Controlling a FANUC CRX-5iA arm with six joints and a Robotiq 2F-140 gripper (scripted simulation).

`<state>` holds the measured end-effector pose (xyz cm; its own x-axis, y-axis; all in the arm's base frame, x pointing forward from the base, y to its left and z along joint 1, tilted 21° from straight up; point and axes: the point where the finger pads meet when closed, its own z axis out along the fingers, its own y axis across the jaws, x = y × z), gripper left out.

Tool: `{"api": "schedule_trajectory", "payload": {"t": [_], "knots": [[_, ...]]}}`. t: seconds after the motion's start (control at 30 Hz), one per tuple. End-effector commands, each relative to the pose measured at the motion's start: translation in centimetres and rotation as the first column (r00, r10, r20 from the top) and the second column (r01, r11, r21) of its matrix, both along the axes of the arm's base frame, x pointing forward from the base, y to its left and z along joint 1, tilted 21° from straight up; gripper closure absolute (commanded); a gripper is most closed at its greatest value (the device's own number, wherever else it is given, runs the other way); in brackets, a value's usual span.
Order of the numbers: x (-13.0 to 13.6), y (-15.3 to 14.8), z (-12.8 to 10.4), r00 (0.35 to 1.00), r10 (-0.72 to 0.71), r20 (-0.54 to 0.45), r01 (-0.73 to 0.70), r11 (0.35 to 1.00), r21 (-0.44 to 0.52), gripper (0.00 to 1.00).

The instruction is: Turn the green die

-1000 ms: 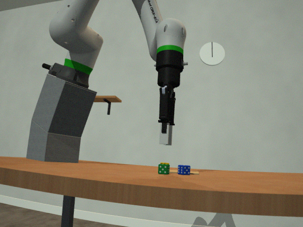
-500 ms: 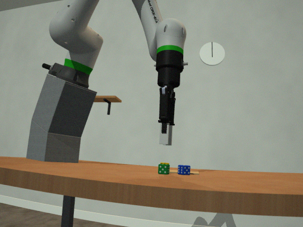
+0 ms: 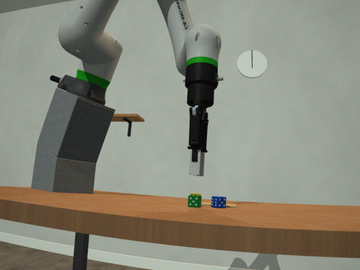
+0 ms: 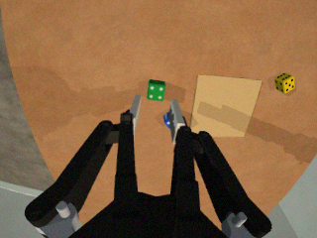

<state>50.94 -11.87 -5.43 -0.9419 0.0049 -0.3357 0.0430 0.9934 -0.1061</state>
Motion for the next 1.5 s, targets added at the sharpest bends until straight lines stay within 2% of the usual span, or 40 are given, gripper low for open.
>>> {"api": "schedule_trajectory", "payload": {"t": [0.0, 0.77, 1.47], "knots": [[0.2, -0.1, -0.5, 1.000, 0.000, 0.001, 0.000, 1.000, -0.001, 0.72], [1.2, -0.4, -3.6, 1.000, 0.000, 0.001, 0.000, 1.000, -0.001, 0.72], [1.4, -0.4, -4.2, 1.000, 0.000, 0.001, 0.000, 1.000, 0.000, 0.72]]}}
